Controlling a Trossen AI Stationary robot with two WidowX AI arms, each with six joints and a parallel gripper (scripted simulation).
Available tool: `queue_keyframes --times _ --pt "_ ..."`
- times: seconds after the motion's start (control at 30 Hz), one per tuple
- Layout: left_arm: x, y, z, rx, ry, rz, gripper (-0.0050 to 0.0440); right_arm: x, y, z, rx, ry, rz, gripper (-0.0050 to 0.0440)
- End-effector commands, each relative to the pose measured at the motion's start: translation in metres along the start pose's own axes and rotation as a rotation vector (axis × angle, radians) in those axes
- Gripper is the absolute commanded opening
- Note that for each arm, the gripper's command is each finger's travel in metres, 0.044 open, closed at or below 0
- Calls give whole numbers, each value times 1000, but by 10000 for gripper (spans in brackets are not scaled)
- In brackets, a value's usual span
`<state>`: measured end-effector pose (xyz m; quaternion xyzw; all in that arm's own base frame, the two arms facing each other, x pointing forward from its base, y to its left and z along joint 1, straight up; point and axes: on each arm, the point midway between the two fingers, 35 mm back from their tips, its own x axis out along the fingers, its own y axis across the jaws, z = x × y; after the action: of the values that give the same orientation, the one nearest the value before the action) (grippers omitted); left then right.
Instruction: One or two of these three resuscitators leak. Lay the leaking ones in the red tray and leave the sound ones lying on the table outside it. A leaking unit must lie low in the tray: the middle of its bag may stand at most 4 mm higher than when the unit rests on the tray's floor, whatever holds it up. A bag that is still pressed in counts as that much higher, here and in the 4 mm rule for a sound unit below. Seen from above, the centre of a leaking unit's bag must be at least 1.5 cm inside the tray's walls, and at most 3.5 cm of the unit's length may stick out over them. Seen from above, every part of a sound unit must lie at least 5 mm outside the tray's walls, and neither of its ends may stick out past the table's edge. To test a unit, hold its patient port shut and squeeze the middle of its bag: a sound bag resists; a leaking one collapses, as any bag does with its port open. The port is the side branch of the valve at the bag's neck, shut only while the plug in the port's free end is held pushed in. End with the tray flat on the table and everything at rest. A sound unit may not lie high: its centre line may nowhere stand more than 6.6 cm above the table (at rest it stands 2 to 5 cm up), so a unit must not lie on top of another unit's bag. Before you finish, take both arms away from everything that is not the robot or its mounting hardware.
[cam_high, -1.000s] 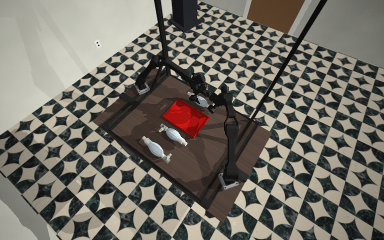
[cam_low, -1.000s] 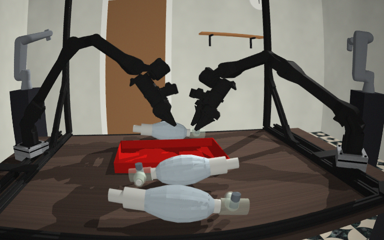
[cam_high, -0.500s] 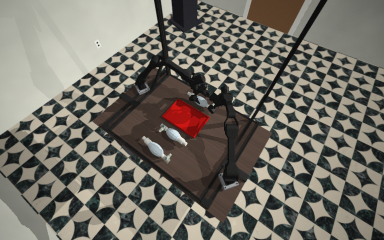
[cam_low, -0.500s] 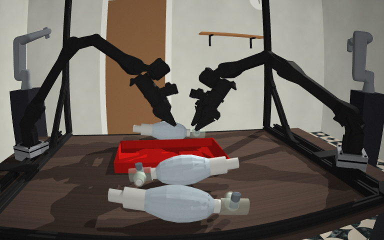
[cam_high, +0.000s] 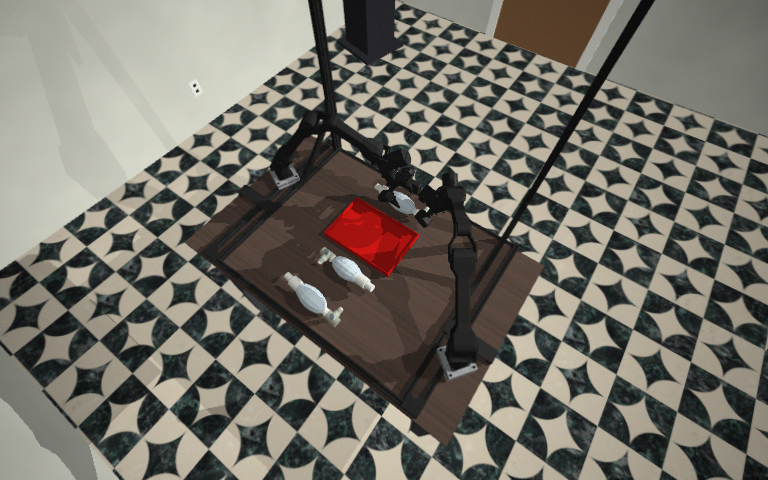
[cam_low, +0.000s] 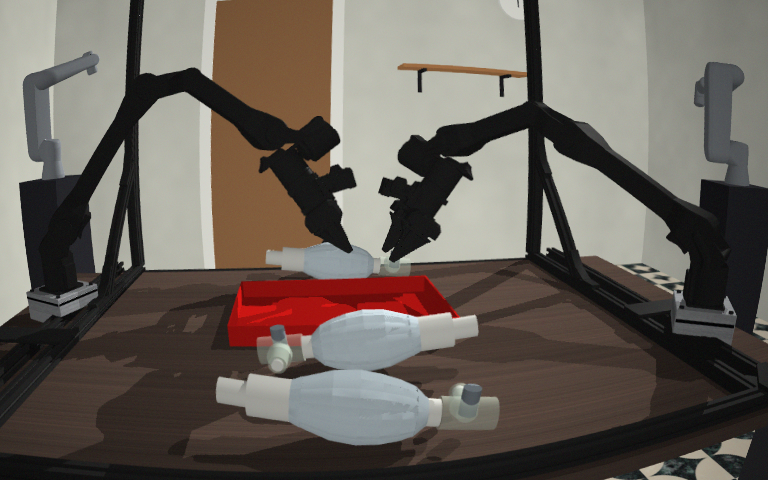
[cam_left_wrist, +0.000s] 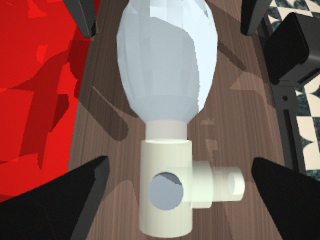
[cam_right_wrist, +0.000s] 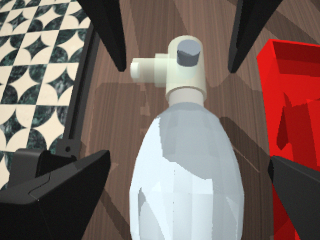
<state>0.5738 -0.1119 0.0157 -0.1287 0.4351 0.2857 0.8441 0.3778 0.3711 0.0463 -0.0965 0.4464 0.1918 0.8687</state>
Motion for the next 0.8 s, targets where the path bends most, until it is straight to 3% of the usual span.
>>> queue_keyframes --times 0.0,0.7,0.73,0.77 --pt "-6 -6 10 -16 -18 -21 409 0 0 -1 1 0 -1 440" --pt "-6 -6 10 -16 -18 -21 409 1 -1 -1 0 0 0 440" --pt "35 -7 -20 -16 -18 -21 409 33 -1 -23 1 0 -1 440" --pt "35 -7 -20 -16 -18 -21 409 33 -1 -23 1 0 -1 440"
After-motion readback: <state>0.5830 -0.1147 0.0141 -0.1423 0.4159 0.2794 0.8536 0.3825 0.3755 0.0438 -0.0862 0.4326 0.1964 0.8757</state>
